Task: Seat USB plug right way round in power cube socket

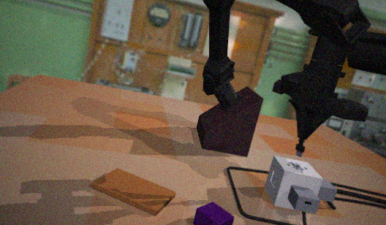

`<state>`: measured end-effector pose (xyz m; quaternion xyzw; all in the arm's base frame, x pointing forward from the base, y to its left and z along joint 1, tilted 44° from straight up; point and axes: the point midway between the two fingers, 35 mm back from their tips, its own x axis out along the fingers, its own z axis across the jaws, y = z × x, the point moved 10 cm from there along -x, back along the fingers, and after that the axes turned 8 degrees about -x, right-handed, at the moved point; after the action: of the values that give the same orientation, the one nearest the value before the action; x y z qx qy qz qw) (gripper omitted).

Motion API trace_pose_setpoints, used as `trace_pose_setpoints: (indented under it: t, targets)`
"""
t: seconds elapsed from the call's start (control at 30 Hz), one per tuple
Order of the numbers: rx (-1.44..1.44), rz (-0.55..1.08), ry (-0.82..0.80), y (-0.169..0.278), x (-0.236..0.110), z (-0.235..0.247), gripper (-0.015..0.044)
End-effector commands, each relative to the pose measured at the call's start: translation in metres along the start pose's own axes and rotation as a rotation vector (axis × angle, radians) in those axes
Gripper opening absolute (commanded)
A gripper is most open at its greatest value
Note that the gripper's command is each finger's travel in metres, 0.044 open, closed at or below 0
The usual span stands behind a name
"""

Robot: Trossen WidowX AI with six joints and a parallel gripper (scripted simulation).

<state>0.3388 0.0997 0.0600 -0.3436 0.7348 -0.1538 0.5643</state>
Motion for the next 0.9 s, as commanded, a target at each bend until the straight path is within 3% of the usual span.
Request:
trace_pose_setpoints:
  t: [0.0,0.87]
  targets:
    - [-0.092,0.0,0.001,0.0001,0.0003,-0.0002,0.0]
    - [-0.773,0.001,0.001,0.0001,0.0003,-0.0002,0.0]
